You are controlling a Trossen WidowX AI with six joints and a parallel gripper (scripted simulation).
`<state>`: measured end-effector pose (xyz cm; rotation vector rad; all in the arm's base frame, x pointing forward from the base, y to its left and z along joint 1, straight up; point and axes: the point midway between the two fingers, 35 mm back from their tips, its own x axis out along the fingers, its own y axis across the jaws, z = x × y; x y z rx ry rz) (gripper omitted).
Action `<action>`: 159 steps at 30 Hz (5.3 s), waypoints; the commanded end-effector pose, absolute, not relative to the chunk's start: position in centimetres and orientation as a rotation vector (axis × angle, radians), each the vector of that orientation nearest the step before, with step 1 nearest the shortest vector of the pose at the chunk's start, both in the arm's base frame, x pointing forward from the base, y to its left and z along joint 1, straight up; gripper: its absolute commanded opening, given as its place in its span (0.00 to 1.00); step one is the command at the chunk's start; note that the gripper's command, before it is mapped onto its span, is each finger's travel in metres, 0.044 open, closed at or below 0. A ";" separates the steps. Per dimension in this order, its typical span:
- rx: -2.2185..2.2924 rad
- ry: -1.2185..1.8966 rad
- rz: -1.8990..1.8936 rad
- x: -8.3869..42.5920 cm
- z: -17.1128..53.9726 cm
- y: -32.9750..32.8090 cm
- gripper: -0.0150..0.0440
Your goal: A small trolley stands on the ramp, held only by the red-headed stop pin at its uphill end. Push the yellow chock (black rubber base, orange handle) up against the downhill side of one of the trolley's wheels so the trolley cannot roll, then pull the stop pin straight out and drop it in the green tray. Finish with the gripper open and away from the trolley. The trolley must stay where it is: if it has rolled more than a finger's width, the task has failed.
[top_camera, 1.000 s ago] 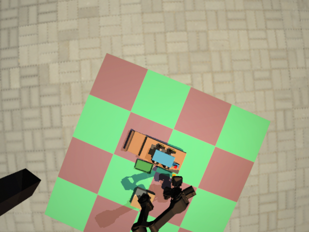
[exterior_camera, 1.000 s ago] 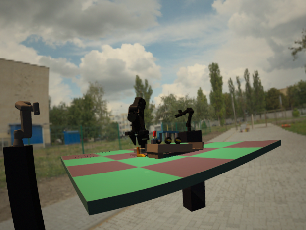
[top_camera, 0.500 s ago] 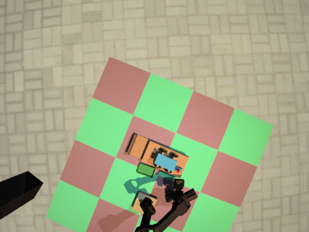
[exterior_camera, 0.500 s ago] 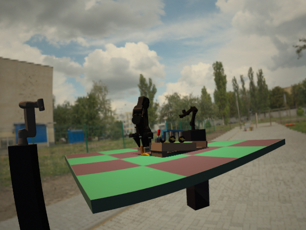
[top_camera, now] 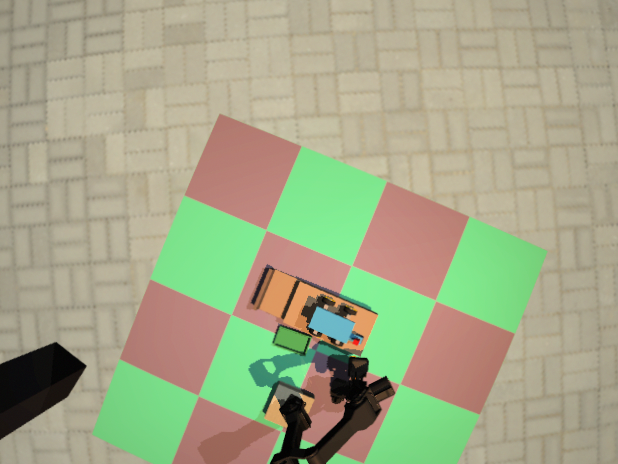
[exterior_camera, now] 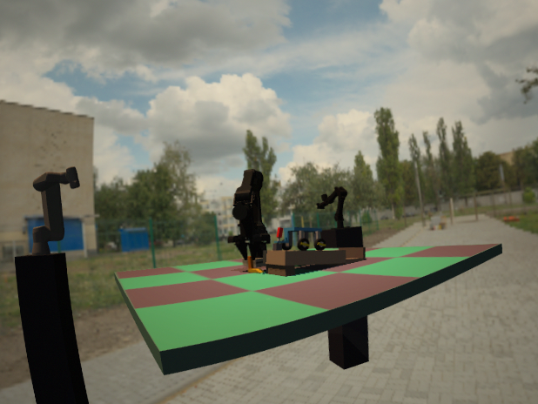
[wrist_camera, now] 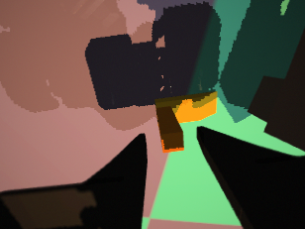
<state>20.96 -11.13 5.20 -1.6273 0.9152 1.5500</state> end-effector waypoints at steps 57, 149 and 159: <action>-1.612 0.909 1.566 20.0 12.1 -10.8 0.25; -0.186 1.549 0.168 20.7 17.8 -8.8 0.25; -0.166 1.549 0.155 21.2 17.4 -5.2 0.25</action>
